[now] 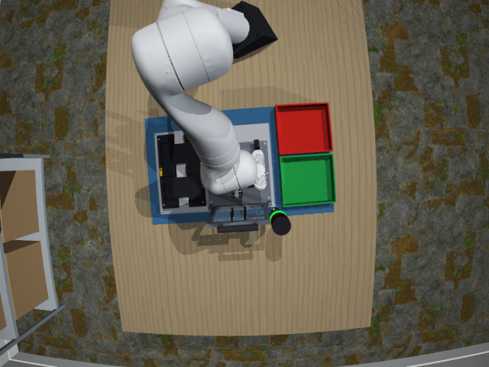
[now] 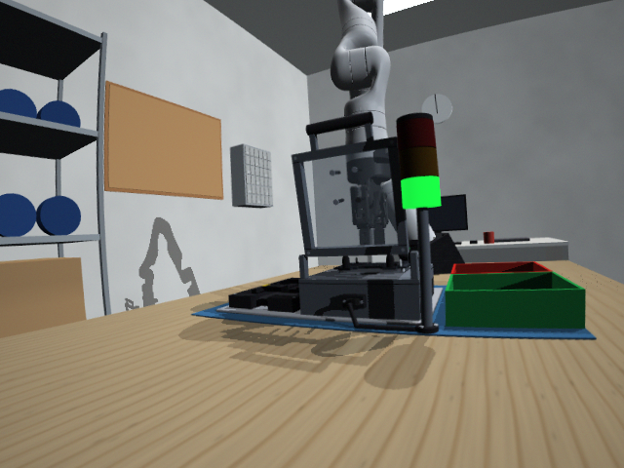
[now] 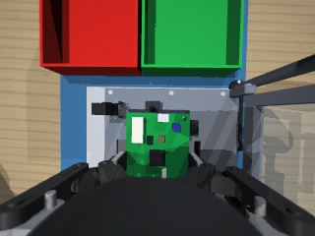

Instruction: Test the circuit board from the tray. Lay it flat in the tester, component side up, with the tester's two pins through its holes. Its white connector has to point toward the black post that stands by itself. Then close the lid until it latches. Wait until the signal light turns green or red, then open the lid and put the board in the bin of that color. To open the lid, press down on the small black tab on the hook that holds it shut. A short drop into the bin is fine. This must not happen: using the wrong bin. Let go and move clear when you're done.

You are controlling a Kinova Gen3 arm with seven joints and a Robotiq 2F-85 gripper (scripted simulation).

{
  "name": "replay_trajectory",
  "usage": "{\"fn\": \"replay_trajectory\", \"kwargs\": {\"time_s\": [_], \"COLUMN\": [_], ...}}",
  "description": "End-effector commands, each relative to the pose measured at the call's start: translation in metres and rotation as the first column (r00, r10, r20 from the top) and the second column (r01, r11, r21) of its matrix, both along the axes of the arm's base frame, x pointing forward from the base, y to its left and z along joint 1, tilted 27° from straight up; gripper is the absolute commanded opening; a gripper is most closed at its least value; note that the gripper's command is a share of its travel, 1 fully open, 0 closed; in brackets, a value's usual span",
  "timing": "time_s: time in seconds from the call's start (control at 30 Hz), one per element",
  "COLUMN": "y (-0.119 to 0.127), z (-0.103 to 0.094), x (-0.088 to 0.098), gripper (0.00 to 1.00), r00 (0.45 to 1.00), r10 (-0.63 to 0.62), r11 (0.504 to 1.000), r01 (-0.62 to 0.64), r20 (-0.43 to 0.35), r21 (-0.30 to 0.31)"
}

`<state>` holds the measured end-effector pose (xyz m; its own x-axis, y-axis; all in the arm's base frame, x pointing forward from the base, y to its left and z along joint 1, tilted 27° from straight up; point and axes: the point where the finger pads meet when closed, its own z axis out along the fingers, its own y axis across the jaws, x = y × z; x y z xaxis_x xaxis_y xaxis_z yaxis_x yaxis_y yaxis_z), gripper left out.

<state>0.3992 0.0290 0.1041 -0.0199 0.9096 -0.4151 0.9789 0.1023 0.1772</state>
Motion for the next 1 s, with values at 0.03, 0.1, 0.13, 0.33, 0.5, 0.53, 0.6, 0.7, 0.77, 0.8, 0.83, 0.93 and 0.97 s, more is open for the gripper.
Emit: {"fn": "replay_trajectory", "kwargs": {"time_s": [0.03, 0.1, 0.13, 0.33, 0.5, 0.53, 0.6, 0.7, 0.77, 0.8, 0.83, 0.93, 0.97], "y": [0.001, 0.003, 0.003, 0.01, 0.019, 0.019, 0.02, 0.025, 0.027, 0.029, 0.03, 0.032, 0.032], "z": [0.001, 0.004, 0.005, 0.021, 0.039, 0.039, 0.043, 0.053, 0.059, 0.062, 0.064, 0.069, 0.07], "x": [0.0, 0.0, -0.001, -0.004, -0.009, -0.009, -0.009, -0.012, -0.013, -0.014, -0.014, -0.015, -0.016], "gripper": [0.77, 0.77, 0.77, 0.77, 0.77, 0.77, 0.77, 0.77, 0.77, 0.77, 0.77, 0.77, 0.77], "r00": [1.0, 1.0, 1.0, 1.0, 1.0, 1.0, 1.0, 1.0, 1.0, 1.0, 1.0, 1.0, 1.0], "r10": [0.002, 0.002, 0.002, 0.002, 0.002, 0.002, 0.002, 0.002, 0.002, 0.002, 0.002, 0.002, 0.002], "r11": [1.0, 1.0, 1.0, 1.0, 1.0, 1.0, 1.0, 1.0, 1.0, 1.0, 1.0, 1.0, 1.0], "r01": [-0.002, -0.002, -0.002, -0.002, -0.002, -0.002, -0.002, -0.002, -0.002, -0.002, -0.002, -0.002, -0.002], "r20": [0.001, 0.001, 0.001, 0.001, 0.001, 0.001, 0.001, 0.001, 0.001, 0.001, 0.001, 0.001, 0.001], "r21": [0.002, 0.002, 0.002, 0.002, 0.002, 0.002, 0.002, 0.002, 0.002, 0.002, 0.002, 0.002, 0.002]}}
